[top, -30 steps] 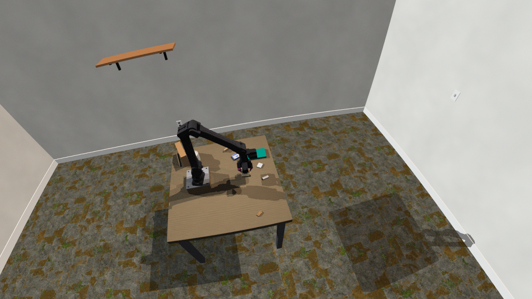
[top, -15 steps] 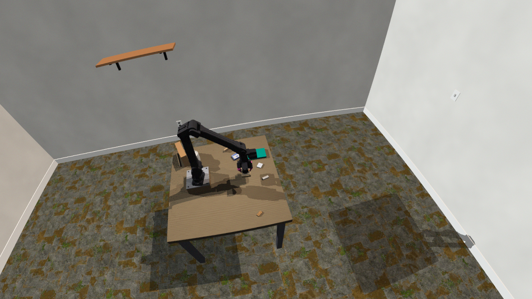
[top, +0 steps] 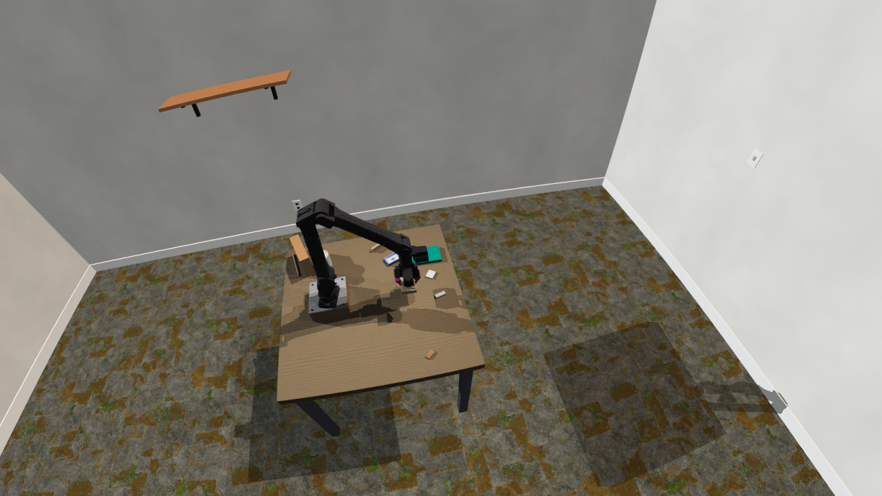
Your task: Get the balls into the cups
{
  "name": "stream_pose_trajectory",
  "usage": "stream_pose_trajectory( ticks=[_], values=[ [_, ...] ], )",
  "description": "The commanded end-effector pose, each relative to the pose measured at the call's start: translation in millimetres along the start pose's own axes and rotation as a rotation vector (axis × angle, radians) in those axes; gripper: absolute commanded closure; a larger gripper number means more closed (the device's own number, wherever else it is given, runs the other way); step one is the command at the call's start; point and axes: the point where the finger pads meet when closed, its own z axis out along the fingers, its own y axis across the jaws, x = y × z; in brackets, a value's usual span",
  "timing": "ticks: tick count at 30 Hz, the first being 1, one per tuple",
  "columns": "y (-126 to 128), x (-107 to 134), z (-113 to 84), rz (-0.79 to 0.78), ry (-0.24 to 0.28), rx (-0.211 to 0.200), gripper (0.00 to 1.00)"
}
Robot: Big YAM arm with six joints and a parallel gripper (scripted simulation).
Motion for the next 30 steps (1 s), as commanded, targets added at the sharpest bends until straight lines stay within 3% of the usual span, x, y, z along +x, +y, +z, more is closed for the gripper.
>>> stream_pose_trajectory(
  ticks=[1, 2, 3, 6, 7, 8, 10, 13, 16, 17, 18, 19, 28, 29, 30],
  values=[
    [-2.5, 0.2, 2.1, 0.014, -0.001, 0.023, 0.31],
    [4.3, -3.9, -9.0, 0.006, 0.015, -0.044, 0.31],
    [4.2, -3.9, -9.0, 0.007, 0.015, -0.053, 0.31],
    [3.9, 3.9, -9.0, 0.003, -0.006, -0.056, 0.31],
    [4.1, -3.2, -8.6, 0.010, 0.013, -0.050, 0.31],
    [3.9, 2.8, -9.0, 0.006, -0.004, -0.066, 0.31],
    [4.1, -4.1, -9.0, 0.002, 0.034, -0.079, 0.31],
    [3.9, -4.3, -9.0, 0.002, 0.045, -0.100, 0.31],
    [2.0, -4.3, -2.7, 0.002, 0.048, -0.085, 0.31],
    [3.6, 1.4, -9.0, -0.014, 0.054, -0.118, 0.31],
    [1.6, 3.2, -2.4, -0.020, 0.037, -0.092, 0.31],
    [17.7, 3.9, -11.2, -0.010, 0.027, -0.090, 0.31],
    [18.2, -2.7, -10.5, 0.024, -0.024, -0.017, 0.31],
    [1.9, -3.6, -0.4, 0.026, -0.015, 0.017, 0.31],
    [-4.9, -3.9, 2.3, 0.026, -0.010, 0.023, 0.31]
  ],
)
